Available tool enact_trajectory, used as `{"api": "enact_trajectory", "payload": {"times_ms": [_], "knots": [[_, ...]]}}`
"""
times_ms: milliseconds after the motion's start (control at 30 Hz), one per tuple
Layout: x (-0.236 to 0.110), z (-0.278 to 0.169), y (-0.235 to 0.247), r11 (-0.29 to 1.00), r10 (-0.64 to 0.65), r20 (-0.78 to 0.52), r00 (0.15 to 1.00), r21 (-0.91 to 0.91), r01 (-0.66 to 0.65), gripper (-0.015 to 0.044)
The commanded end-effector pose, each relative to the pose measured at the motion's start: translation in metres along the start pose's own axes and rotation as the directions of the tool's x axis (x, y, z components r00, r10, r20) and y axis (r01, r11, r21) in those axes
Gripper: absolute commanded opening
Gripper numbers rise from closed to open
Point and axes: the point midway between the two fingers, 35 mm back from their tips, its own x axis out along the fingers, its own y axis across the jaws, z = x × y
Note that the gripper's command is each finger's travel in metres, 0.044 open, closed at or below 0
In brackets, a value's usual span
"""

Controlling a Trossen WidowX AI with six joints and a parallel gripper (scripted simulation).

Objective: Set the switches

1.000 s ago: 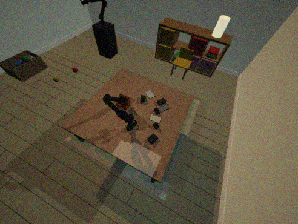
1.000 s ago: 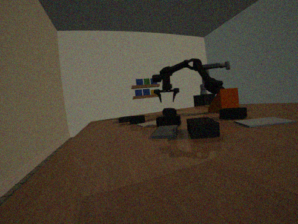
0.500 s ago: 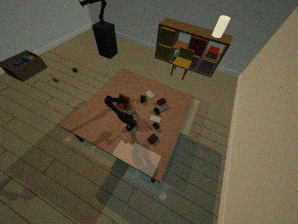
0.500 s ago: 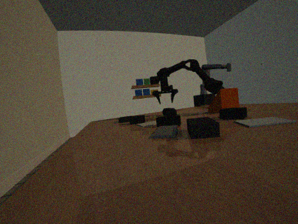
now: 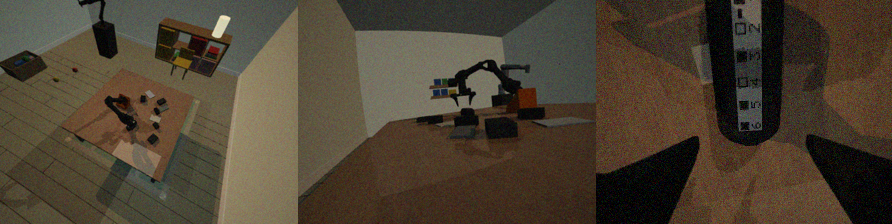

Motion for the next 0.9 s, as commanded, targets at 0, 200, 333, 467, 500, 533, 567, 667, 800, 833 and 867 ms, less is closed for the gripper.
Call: {"api": "enact_trajectory", "payload": {"times_ms": [0, 200, 333, 467, 500, 533, 567, 667, 800, 833, 867], "knots": [[0.010, 0.002, 0.000, 1.000, 0.006, 0.004, 1.000, -0.015, -0.006, 0.0440], [0.019, 0.002, 0.000, 1.000, 0.006, 0.002, 1.000, -0.020, -0.006, 0.0440], [0.025, 0.002, 0.000, 1.000, 0.006, 0.000, 1.000, -0.025, -0.006, 0.0440], [0.031, 0.001, 0.000, 1.000, 0.006, -0.002, 1.000, -0.030, -0.006, 0.0440], [0.033, 0.001, 0.000, 0.999, 0.006, -0.003, 1.000, -0.031, -0.006, 0.0440], [0.035, 0.001, 0.000, 0.999, 0.006, -0.003, 1.000, -0.032, -0.006, 0.0440], [0.036, 0.001, 0.001, 0.999, 0.006, -0.004, 1.000, -0.034, -0.006, 0.0440], [0.041, 0.001, 0.001, 0.999, 0.006, -0.006, 1.000, -0.038, -0.006, 0.0440], [0.043, 0.001, 0.001, 0.999, 0.006, -0.006, 1.000, -0.040, -0.006, 0.0414], [0.043, 0.001, 0.001, 0.999, 0.006, -0.006, 1.000, -0.040, -0.006, 0.0387], [0.043, 0.001, 0.001, 0.999, 0.006, -0.006, 1.000, -0.040, -0.006, 0.0361]]}}
